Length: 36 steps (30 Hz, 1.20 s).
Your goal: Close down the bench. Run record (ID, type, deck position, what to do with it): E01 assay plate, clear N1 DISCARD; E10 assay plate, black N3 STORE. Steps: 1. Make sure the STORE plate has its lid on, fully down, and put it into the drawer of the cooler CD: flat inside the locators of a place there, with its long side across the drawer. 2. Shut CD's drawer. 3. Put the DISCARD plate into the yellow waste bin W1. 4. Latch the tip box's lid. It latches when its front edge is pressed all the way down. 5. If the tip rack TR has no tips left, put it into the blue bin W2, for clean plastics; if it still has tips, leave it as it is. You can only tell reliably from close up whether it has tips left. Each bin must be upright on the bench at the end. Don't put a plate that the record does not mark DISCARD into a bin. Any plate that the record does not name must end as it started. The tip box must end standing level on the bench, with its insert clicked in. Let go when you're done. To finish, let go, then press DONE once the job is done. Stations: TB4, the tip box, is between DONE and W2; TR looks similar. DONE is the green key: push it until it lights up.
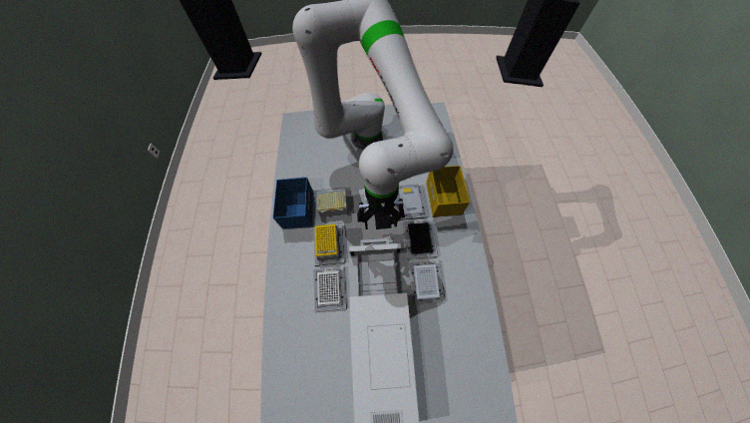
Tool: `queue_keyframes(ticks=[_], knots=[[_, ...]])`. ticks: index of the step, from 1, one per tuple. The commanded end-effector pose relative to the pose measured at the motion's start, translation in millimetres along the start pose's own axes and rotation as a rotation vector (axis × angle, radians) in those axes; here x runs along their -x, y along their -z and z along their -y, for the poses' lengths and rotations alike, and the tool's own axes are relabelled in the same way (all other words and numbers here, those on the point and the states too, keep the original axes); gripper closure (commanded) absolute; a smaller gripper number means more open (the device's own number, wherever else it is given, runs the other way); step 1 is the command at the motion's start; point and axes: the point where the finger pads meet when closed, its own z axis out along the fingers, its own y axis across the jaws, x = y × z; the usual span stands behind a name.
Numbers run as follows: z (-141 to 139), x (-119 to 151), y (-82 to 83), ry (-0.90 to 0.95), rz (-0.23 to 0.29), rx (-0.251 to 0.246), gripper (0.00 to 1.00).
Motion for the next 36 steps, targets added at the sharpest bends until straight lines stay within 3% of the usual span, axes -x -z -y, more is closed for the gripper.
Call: queue_keyframes(ticks=[1,36], knots=[[9.1,8.8,1.3,0.0,-0.002,0.001,0.3],[95.7,97.5,5.3,0.0,-0.002,0.0,0.3]])
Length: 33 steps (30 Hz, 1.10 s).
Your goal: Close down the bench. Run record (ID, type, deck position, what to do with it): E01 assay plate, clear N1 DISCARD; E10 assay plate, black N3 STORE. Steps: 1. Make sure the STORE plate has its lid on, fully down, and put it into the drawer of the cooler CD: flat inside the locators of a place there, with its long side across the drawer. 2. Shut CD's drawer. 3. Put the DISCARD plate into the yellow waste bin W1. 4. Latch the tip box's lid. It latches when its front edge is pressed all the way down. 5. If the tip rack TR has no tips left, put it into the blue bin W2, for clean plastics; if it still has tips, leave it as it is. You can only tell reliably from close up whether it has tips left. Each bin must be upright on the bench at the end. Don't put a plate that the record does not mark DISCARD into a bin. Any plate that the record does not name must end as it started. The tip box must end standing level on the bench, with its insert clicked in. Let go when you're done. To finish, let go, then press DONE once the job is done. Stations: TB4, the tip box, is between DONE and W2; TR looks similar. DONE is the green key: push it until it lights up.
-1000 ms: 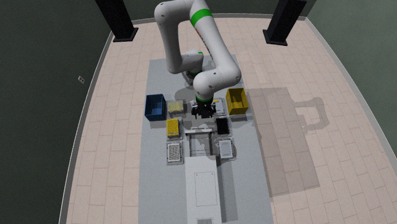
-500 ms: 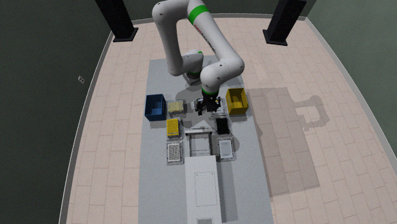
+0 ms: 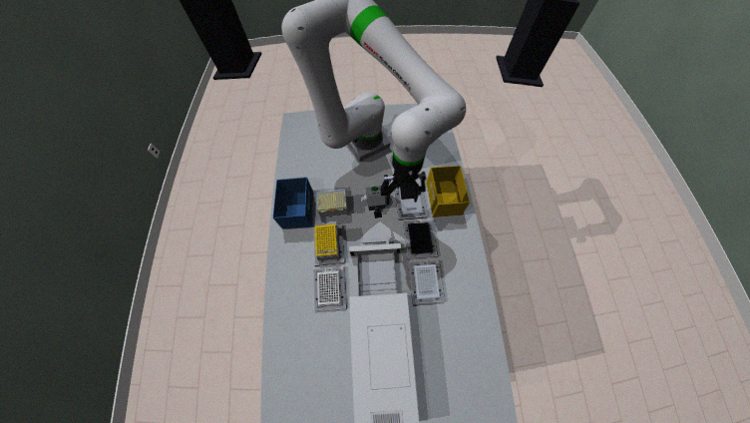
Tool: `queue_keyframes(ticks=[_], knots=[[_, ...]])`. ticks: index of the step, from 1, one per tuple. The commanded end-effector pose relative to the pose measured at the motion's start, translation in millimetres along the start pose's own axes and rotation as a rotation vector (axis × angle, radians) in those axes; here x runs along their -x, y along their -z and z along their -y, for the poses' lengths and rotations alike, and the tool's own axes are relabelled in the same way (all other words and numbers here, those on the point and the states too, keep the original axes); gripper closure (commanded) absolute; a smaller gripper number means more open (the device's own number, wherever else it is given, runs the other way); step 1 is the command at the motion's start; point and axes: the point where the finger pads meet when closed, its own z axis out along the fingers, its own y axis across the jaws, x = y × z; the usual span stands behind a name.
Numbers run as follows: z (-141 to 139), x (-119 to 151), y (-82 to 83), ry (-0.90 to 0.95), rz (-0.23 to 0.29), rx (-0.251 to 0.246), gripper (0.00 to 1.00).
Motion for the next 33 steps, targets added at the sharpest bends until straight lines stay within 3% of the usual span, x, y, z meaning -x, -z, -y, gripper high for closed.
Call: queue_keyframes(ticks=[1,20,33], knots=[[10.8,10.4,1.3,0.0,-0.002,0.001,0.3],[57.5,58.3,3.4,0.0,-0.002,0.001,0.3],[57.6,58.3,2.1,0.0,-0.002,0.001,0.3]])
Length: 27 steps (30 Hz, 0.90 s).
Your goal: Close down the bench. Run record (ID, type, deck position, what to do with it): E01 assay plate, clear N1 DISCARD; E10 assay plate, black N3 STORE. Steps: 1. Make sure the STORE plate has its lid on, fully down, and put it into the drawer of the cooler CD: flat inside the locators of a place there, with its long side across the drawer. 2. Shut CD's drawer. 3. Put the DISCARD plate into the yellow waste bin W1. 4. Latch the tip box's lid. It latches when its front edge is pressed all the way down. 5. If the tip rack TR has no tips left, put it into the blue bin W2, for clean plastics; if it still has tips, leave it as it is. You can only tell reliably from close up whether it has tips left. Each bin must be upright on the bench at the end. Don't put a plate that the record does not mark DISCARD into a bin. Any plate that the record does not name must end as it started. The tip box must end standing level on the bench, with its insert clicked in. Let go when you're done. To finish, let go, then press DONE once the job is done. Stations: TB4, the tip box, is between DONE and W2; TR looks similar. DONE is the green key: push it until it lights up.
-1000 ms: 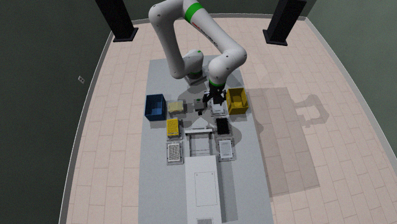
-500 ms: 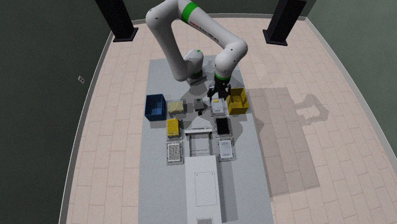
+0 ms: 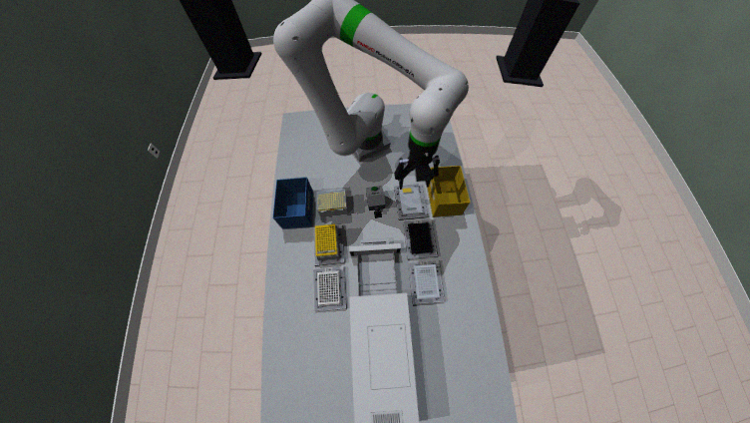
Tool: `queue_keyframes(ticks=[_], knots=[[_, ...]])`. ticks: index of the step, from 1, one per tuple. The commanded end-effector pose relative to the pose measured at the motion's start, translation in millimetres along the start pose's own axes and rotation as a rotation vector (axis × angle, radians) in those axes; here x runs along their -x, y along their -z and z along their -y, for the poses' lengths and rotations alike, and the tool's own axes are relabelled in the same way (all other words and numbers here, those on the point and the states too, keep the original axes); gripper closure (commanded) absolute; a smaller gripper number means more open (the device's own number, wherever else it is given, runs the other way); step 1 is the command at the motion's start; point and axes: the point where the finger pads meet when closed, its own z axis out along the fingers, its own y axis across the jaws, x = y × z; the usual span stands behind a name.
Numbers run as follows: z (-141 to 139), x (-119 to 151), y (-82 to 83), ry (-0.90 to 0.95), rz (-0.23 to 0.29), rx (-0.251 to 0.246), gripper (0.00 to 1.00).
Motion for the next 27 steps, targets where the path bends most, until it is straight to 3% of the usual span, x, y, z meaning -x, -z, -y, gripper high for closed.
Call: queue_keyframes(ticks=[1,27], knots=[[0.2,-0.4,-2.0,0.0,-0.001,-0.001,0.3],[0.3,-0.5,-34.1,0.0,-0.001,-0.001,0.3]])
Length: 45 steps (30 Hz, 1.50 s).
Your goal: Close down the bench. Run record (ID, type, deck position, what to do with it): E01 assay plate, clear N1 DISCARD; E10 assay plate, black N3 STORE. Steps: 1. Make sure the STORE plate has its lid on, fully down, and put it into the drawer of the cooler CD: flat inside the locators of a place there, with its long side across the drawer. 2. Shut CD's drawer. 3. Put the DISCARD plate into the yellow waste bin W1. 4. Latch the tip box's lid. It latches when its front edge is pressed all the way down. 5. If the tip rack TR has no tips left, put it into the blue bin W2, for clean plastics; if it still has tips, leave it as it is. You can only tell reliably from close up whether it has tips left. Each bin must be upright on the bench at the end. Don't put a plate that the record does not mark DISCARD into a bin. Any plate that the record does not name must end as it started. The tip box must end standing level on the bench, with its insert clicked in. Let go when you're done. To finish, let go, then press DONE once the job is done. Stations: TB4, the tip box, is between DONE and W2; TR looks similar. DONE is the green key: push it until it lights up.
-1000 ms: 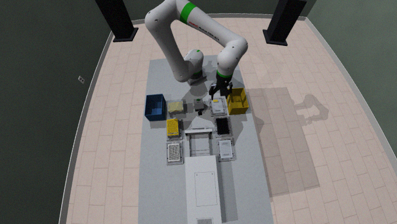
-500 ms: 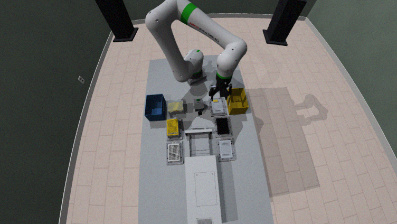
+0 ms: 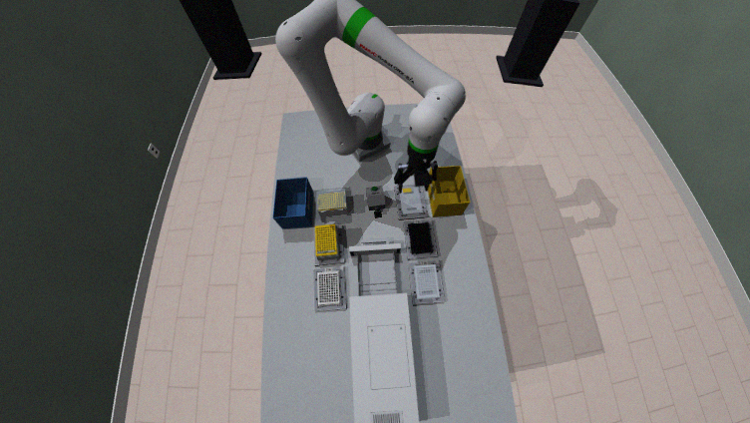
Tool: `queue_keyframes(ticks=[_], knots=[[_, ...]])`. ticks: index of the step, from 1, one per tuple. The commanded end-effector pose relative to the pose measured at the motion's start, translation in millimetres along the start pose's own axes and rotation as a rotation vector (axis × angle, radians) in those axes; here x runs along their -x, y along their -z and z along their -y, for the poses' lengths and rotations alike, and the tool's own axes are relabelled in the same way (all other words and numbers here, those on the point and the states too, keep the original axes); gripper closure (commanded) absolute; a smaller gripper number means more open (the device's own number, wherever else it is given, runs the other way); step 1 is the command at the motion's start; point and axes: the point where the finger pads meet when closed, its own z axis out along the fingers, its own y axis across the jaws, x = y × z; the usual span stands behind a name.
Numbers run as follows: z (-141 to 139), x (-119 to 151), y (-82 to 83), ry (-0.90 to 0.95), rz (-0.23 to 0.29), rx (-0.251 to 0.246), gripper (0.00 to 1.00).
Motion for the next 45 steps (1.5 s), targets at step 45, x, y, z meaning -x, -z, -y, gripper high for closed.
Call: queue_keyframes(ticks=[45], knots=[[0.3,-0.6,-54.4,0.0,-0.001,-0.001,0.3]])
